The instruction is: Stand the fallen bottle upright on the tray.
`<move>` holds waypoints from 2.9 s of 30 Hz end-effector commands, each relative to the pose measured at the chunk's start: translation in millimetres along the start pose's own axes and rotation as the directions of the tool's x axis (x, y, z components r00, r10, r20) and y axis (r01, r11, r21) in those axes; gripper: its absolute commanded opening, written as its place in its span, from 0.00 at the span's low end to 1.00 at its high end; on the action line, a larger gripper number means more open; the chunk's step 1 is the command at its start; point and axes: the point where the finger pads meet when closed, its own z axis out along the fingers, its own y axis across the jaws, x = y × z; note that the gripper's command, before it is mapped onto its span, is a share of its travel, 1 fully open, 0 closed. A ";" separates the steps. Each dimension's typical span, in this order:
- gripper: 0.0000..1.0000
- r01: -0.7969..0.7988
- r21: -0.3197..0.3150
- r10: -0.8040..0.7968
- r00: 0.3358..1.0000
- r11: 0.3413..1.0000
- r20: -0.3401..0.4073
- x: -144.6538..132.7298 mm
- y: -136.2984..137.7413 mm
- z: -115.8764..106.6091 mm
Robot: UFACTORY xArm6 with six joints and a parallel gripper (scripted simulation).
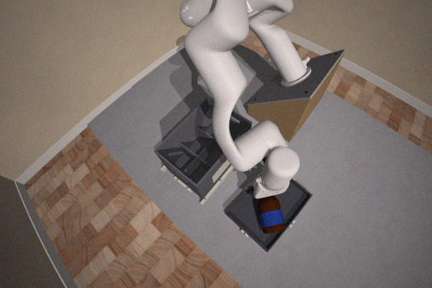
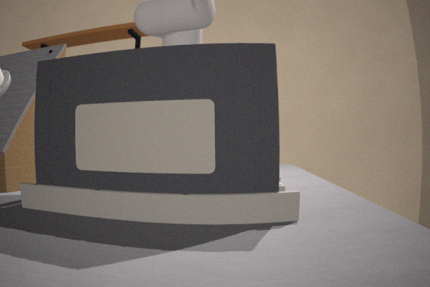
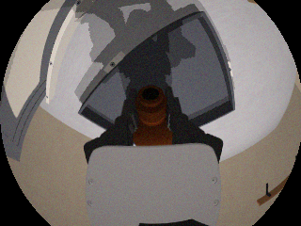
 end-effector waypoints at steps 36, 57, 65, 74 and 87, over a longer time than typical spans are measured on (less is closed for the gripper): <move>0.00 -0.001 0.001 0.001 1.000 1.000 0.004 -1.2 -0.9 -48.2; 0.00 -0.001 0.001 0.001 1.000 1.000 0.004 -1.1 -0.8 -82.5; 0.00 -0.001 0.001 0.001 1.000 1.000 0.004 -1.0 -0.8 -93.3; 0.00 -0.001 0.001 0.001 1.000 1.000 0.004 -1.0 -0.8 -108.8; 0.00 -0.001 0.001 0.001 1.000 1.000 0.004 -0.9 -0.8 -125.3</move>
